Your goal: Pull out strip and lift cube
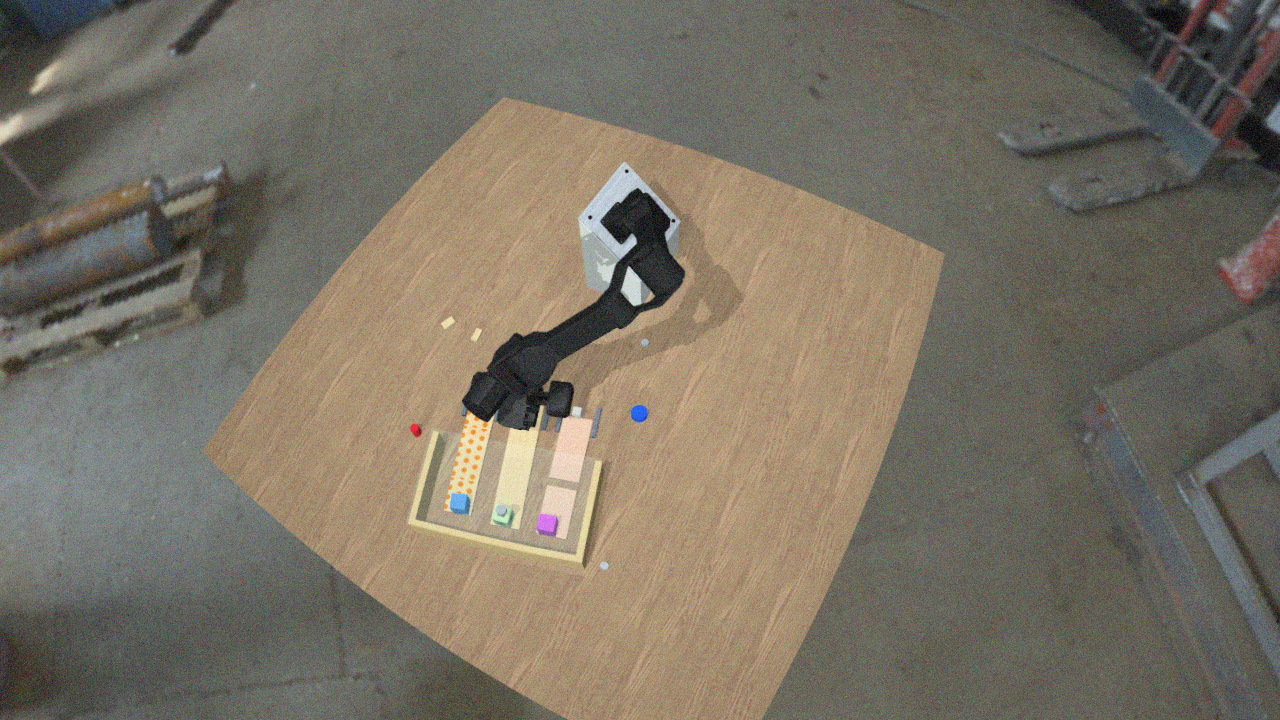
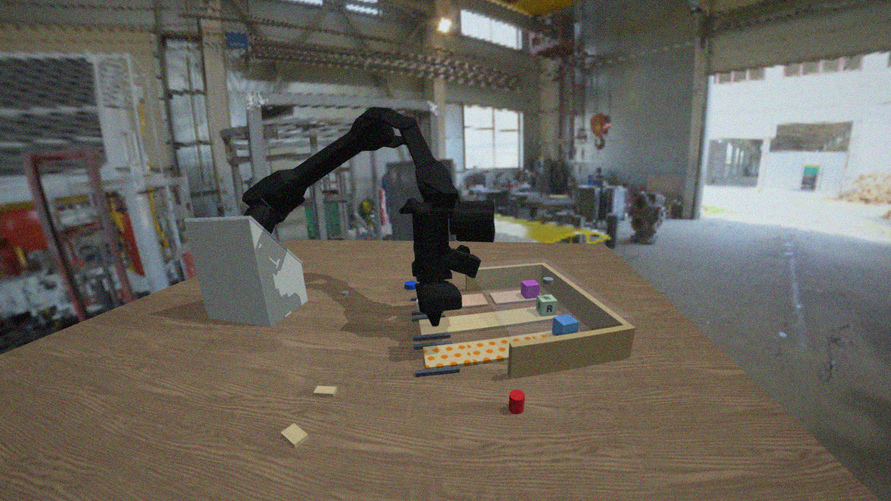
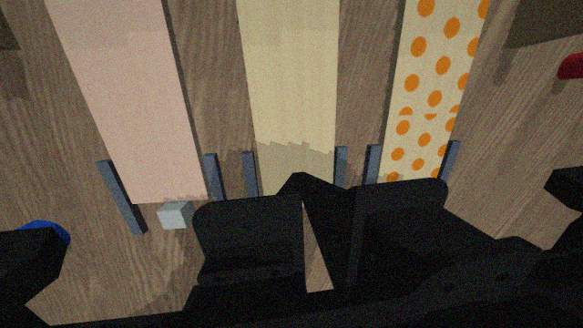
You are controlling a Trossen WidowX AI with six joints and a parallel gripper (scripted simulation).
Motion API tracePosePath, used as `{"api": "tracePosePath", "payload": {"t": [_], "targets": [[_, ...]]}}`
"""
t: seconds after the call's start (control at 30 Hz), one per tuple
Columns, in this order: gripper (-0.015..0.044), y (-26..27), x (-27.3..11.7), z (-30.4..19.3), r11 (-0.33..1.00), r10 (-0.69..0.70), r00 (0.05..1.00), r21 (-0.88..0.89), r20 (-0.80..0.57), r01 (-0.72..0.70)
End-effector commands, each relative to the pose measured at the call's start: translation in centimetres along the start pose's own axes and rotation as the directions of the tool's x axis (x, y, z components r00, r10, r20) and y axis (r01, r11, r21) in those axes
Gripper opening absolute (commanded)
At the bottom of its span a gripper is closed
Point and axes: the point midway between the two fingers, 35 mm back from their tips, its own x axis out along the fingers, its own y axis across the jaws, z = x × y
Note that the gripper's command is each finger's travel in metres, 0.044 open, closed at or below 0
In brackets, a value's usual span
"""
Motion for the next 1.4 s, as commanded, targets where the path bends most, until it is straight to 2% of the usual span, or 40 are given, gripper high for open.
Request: {"api": "tracePosePath", "payload": {"t": [0.0, 1.03, 1.37], "targets": [[0.0000, 0.0, 0.1, 0.0, 1.000, 0.003, 1.000, 0.006, 0.003, -0.003], [0.0000, 0.0, 0.3, 0.0, 1.000, 0.003, 1.000, 0.006, 0.003, -0.003], [0.0000, 0.0, 0.3, -1.4, 1.000, 0.003, 1.000, 0.006, 0.002, -0.003]]}}
